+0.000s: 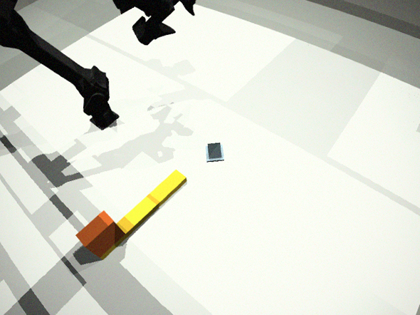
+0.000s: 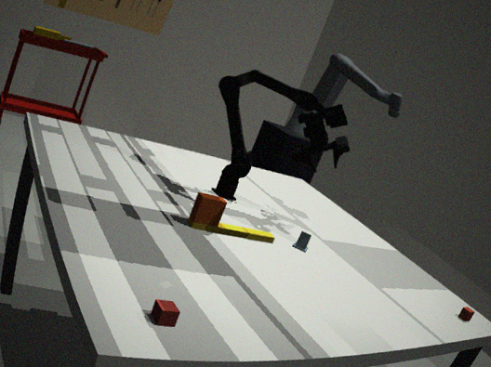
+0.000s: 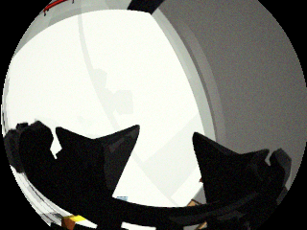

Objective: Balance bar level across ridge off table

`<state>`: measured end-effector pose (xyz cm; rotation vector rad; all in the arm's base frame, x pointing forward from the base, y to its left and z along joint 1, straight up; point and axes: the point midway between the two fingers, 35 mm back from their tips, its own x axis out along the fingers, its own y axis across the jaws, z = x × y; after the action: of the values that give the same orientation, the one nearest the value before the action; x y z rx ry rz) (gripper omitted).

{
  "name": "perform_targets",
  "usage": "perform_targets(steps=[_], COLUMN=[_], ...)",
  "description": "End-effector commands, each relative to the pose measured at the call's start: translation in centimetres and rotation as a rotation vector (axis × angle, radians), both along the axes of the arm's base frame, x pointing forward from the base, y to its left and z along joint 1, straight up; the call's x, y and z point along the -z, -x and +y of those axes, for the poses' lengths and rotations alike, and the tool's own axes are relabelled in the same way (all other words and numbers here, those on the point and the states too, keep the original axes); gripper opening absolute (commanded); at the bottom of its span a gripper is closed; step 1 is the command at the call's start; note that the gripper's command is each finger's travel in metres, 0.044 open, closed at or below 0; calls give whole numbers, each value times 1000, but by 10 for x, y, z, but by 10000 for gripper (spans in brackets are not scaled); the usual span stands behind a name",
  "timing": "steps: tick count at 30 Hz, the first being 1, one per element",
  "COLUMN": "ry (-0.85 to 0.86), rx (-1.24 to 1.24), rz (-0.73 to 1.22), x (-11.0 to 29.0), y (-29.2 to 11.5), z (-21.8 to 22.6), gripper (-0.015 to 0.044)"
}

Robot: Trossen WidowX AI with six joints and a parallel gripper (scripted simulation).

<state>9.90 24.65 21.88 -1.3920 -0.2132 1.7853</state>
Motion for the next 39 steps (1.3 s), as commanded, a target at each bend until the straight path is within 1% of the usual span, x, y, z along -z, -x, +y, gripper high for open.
perform_targets(steps=[1, 16, 30, 39], ry=[28, 138, 246, 263], rx=[70, 298, 504, 635], rz=[-9, -7, 15, 24], x=[-2, 2, 5, 3], y=[-22, -88, -141, -170], z=[-5, -38, -85, -118], gripper=[315, 315, 315, 315])
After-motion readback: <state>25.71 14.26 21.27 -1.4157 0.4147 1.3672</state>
